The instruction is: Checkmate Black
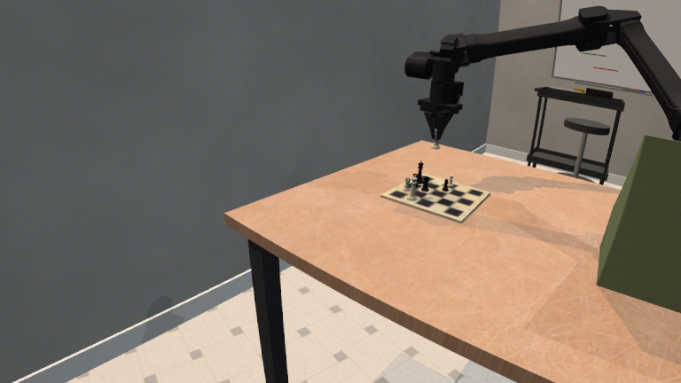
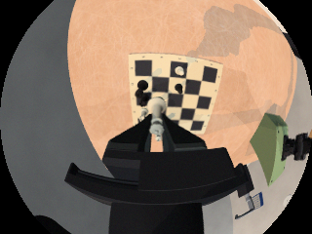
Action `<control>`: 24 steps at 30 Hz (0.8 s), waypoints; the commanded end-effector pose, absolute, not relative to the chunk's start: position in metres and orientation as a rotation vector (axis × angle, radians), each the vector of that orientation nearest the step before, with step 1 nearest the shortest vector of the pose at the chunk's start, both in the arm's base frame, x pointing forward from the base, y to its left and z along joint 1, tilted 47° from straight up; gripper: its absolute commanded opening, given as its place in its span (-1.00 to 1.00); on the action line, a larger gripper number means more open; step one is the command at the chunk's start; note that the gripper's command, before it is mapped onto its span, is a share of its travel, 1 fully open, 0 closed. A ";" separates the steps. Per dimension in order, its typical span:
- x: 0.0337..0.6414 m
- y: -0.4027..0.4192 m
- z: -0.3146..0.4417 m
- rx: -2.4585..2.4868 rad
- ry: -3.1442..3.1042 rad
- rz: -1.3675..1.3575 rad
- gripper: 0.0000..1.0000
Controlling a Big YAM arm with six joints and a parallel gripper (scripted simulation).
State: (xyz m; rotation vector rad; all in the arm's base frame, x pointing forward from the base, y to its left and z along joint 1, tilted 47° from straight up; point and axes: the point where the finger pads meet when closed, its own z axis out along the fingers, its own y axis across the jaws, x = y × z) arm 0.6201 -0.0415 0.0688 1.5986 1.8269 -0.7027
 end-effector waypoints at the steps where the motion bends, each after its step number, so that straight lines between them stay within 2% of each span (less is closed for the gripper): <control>1: 0.627 -0.048 0.063 1.661 1.768 -0.699 -1.00; 8: 0.624 -0.043 0.057 1.650 1.779 -0.700 -1.00; 24: 0.621 -0.091 0.016 1.648 1.791 -0.725 -1.00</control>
